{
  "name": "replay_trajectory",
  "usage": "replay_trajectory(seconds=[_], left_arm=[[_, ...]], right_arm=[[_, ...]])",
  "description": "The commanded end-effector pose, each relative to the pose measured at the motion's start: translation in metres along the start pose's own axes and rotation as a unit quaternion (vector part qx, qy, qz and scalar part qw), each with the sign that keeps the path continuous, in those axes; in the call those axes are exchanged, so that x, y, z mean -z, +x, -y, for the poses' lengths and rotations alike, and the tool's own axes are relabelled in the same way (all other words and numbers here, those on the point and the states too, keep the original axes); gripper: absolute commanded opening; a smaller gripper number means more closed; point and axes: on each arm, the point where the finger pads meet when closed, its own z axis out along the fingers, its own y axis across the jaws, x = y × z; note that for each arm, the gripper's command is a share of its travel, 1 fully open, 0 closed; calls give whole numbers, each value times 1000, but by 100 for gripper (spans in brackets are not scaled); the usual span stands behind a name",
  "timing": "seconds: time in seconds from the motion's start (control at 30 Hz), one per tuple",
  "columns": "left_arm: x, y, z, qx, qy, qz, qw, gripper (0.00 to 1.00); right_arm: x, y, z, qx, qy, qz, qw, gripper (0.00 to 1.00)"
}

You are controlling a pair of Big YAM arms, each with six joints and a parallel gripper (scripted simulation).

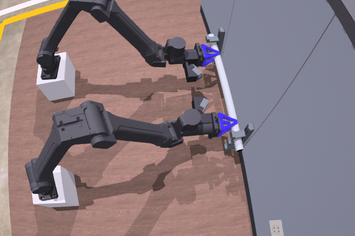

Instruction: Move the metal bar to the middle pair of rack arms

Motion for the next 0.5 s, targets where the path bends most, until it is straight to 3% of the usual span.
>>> replay_trajectory(seconds=[0.0, 0.47], left_arm=[[-28, 5, -84, 8, -73, -6, 997, 0], [-26, 6, -86, 8, -73, -6, 997, 0]], right_arm=[[-13, -29, 55, -10, 47, 17, 999, 0], [-12, -32, 58, -10, 47, 17, 999, 0]])
